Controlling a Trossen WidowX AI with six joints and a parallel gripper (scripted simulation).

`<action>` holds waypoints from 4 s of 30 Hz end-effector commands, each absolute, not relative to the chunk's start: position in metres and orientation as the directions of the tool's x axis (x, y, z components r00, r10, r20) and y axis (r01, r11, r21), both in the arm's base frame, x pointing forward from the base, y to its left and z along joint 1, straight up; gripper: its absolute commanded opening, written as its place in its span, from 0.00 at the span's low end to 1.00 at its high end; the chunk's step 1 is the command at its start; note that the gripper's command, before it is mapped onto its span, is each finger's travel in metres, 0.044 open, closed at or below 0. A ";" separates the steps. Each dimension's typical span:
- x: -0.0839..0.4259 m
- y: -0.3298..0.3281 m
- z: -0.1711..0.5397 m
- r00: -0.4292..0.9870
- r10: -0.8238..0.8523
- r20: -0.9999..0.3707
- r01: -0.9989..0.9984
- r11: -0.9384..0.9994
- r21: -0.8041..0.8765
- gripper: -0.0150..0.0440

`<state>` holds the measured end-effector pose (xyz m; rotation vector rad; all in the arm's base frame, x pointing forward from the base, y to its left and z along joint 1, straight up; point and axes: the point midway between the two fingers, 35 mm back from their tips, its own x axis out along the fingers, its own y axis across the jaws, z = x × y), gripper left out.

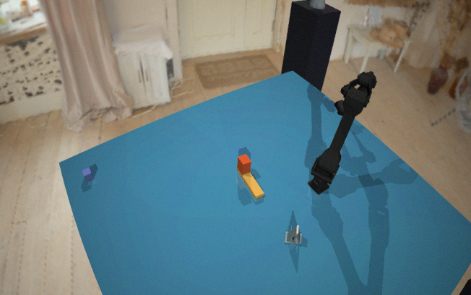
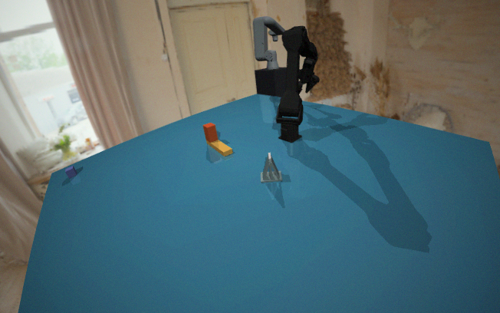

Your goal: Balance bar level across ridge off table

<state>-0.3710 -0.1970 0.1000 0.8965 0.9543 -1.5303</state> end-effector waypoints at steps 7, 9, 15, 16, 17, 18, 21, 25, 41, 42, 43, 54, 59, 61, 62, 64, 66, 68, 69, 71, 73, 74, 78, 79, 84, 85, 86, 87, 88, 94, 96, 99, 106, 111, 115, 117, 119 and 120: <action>-0.350 -0.221 0.105 -0.117 -0.382 -0.917 0.992 0.004 -0.129 0.79; -0.342 -0.229 0.106 -0.107 -0.380 -0.919 0.990 0.046 -0.134 0.79; -0.317 -0.254 0.110 -0.072 -0.373 -0.925 0.975 0.170 -0.145 0.79; -0.312 -0.258 0.110 -0.067 -0.372 -0.926 0.971 0.190 -0.146 0.79; -0.308 -0.262 0.111 -0.061 -0.370 -0.927 0.966 0.211 -0.147 0.79; -0.303 -0.266 0.111 -0.055 -0.368 -0.928 0.962 0.231 -0.149 0.79; -0.289 -0.276 0.113 -0.039 -0.363 -0.931 0.945 0.290 -0.152 0.79; -0.270 -0.290 0.115 -0.019 -0.355 -0.935 0.918 0.363 -0.157 0.79; -0.187 -0.328 0.125 0.058 -0.313 -0.948 0.755 0.635 -0.163 0.79; -0.182 -0.330 0.125 0.062 -0.309 -0.949 0.741 0.651 -0.164 0.79; -0.177 -0.332 0.126 0.065 -0.305 -0.950 0.727 0.667 -0.164 0.79; -0.120 -0.344 0.130 0.093 -0.263 -0.960 0.569 0.806 -0.165 0.79; -0.095 -0.345 0.132 0.095 -0.243 -0.965 0.506 0.847 -0.163 0.79; -0.085 -0.346 0.133 0.097 -0.235 -0.967 0.474 0.865 -0.163 0.79; -0.080 -0.346 0.134 0.100 -0.231 -0.968 0.455 0.876 -0.162 0.79; -0.070 -0.346 0.135 0.104 -0.223 -0.969 0.414 0.896 -0.162 0.79; -0.059 -0.346 0.136 0.108 -0.216 -0.971 0.373 0.914 -0.161 0.79; -0.049 -0.345 0.137 0.111 -0.208 -0.972 0.332 0.930 -0.161 0.79; -0.044 -0.345 0.137 0.113 -0.204 -0.973 0.310 0.937 -0.160 0.79; -0.034 -0.344 0.138 0.115 -0.197 -0.974 0.270 0.949 -0.161 0.79; -0.024 -0.343 0.139 0.117 -0.193 -0.974 0.232 0.959 -0.162 0.79; -0.019 -0.342 0.140 0.118 -0.191 -0.975 0.212 0.964 -0.163 0.79; 0.000 -0.339 0.142 0.121 -0.182 -0.976 0.134 0.977 -0.165 0.79; 0.005 -0.338 0.143 0.122 -0.180 -0.976 0.114 0.979 -0.166 0.79; 0.028 -0.332 0.145 0.125 -0.161 -0.979 0.004 0.987 -0.162 0.79; 0.033 -0.330 0.146 0.125 -0.157 -0.980 -0.019 0.987 -0.161 0.79; 0.038 -0.329 0.146 0.126 -0.153 -0.980 -0.042 0.986 -0.160 0.79; 0.042 -0.327 0.147 0.126 -0.149 -0.981 -0.065 0.985 -0.158 0.79; 0.047 -0.325 0.147 0.126 -0.145 -0.981 -0.088 0.984 -0.157 0.79; 0.073 -0.314 0.150 0.125 -0.122 -0.985 -0.223 0.963 -0.148 0.79; 0.081 -0.309 0.151 0.124 -0.115 -0.986 -0.268 0.953 -0.144 0.79; 0.093 -0.302 0.153 0.121 -0.104 -0.987 -0.334 0.932 -0.139 0.79; 0.119 -0.284 0.156 0.116 -0.086 -0.990 -0.465 0.876 -0.131 0.79; 0.136 -0.270 0.159 0.110 -0.075 -0.991 -0.554 0.823 -0.124 0.79; 0.149 -0.258 0.161 0.103 -0.063 -0.993 -0.631 0.767 -0.114 0.79; 0.155 -0.252 0.162 0.099 -0.057 -0.993 -0.668 0.737 -0.108 0.79; 0.161 -0.245 0.163 0.094 -0.051 -0.994 -0.702 0.704 -0.103 0.79; 0.164 -0.242 0.163 0.092 -0.049 -0.995 -0.719 0.687 -0.100 0.79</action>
